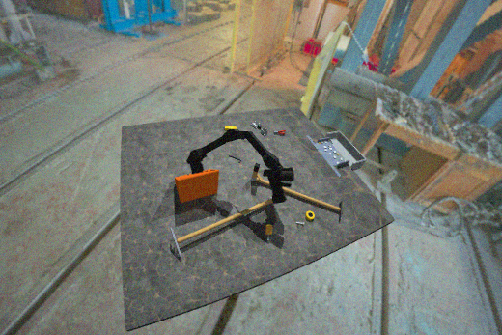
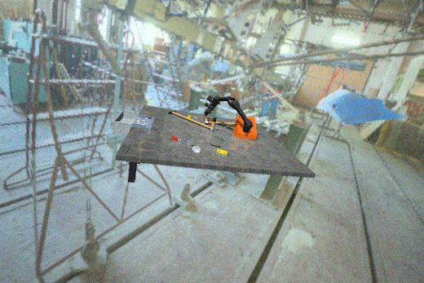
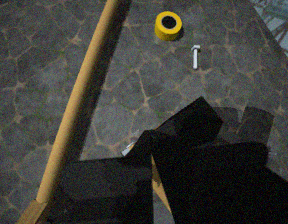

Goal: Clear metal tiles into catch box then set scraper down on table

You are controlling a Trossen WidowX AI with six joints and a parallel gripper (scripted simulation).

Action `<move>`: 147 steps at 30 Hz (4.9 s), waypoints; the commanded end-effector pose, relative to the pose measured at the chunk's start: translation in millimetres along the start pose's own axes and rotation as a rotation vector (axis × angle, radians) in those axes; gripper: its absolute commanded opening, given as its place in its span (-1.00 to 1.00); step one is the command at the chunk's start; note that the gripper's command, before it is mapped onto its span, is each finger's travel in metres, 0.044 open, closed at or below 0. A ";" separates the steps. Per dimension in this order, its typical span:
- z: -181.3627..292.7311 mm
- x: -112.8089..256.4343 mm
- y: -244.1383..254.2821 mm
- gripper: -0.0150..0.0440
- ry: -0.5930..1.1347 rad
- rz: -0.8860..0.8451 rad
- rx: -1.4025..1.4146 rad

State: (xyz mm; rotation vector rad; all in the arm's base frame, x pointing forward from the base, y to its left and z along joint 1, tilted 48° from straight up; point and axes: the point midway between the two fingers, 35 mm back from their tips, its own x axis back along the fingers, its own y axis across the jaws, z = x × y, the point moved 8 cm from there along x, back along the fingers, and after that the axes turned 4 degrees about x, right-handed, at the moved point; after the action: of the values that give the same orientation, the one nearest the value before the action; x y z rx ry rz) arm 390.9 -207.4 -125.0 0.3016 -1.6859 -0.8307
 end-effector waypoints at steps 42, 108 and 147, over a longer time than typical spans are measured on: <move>9.7 0.7 -65.4 -0.49 0.009 0.001 -0.035; -54.1 -31.4 49.0 -0.49 0.015 0.042 -0.109; -17.0 -100.4 55.4 -0.49 0.016 0.036 -0.110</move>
State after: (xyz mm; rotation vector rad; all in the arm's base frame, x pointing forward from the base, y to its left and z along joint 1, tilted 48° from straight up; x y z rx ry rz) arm 450.5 -115.9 -160.0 0.2060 -1.6301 -0.8786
